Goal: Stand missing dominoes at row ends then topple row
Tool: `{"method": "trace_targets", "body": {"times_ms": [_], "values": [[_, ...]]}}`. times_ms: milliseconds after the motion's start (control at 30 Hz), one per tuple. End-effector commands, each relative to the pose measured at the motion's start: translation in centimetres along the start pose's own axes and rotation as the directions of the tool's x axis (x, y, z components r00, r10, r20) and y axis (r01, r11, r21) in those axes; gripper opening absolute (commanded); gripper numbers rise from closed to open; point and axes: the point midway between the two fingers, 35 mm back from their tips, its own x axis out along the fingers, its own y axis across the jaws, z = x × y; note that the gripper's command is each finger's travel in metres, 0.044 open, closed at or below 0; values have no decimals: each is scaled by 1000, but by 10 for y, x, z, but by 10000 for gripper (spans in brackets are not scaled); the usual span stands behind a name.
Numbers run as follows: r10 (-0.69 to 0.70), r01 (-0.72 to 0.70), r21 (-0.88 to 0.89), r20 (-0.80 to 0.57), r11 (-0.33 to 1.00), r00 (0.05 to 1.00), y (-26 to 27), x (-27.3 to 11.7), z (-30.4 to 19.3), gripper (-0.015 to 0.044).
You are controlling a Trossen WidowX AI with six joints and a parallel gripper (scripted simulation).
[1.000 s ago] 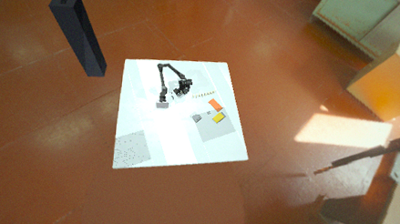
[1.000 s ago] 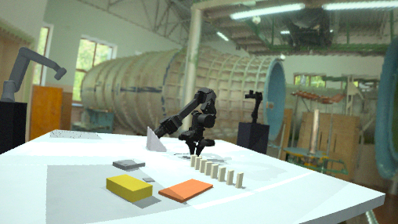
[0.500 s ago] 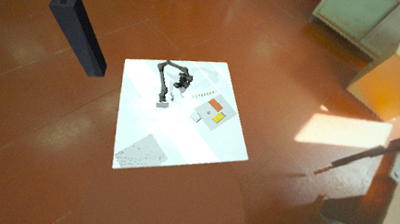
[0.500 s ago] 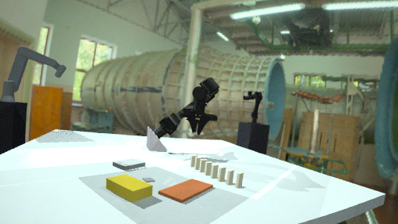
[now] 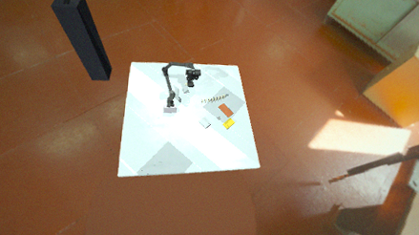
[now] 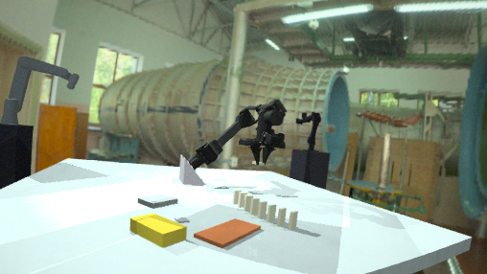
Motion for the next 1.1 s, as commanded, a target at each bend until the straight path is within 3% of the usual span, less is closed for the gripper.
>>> {"method": "trace_targets", "body": {"times_ms": [0,500,1067], "values": [[2,-2,-40,1,999,1000,3,-1,-1,107],[-234,250,-263,90,932,968,-24,37,15,107],[-357,511,-430,390,745,849,-27,73,50,107]]}}
